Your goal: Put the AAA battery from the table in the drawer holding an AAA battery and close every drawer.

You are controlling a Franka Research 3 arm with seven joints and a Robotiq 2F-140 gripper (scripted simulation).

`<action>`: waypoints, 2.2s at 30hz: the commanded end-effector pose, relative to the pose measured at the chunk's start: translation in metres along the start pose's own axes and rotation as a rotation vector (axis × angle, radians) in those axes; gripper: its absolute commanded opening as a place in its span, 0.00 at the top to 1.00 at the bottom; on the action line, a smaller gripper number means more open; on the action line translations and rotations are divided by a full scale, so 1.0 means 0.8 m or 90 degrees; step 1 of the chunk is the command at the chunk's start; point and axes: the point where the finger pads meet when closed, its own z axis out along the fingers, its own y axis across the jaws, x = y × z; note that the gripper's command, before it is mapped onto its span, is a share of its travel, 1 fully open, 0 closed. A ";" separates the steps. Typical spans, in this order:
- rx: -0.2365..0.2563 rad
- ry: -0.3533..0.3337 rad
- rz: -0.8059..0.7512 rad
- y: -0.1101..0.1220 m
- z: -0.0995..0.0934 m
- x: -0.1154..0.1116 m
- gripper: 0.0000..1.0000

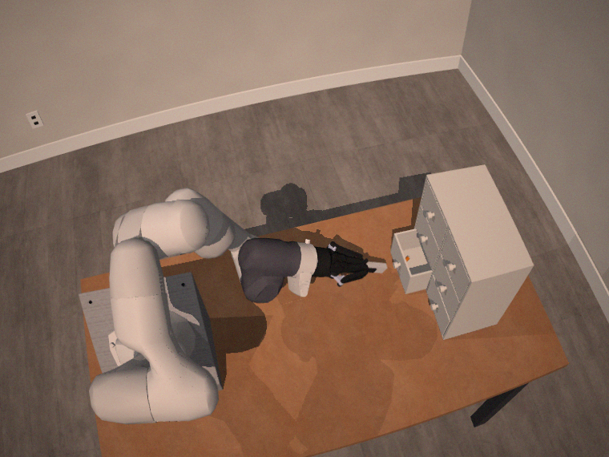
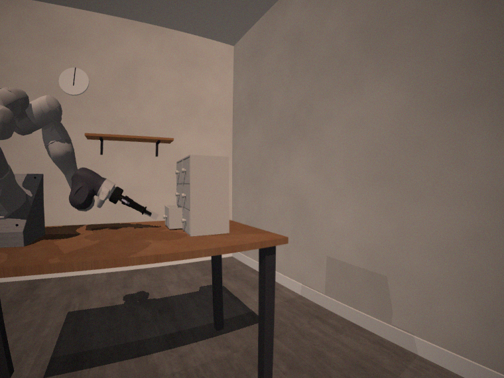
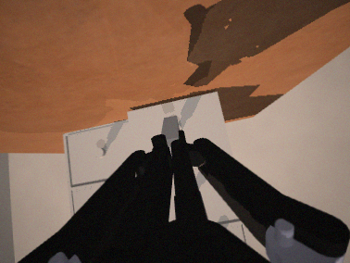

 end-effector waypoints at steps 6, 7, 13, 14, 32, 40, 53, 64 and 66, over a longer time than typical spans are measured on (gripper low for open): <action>-0.001 -0.003 -0.011 0.001 0.010 -0.007 1.00; -0.001 -0.003 -0.011 0.001 0.012 -0.008 1.00; -0.001 -0.003 -0.011 0.002 0.024 -0.015 1.00; -0.001 -0.003 -0.011 0.002 0.026 -0.016 1.00; -0.001 -0.003 -0.011 0.002 0.058 -0.035 1.00; -0.001 -0.003 -0.011 0.002 0.068 -0.041 1.00; -0.001 -0.003 -0.011 0.002 0.084 -0.050 1.00; -0.001 -0.003 -0.011 0.002 0.090 -0.054 1.00; -0.001 -0.003 -0.011 0.002 0.091 -0.054 1.00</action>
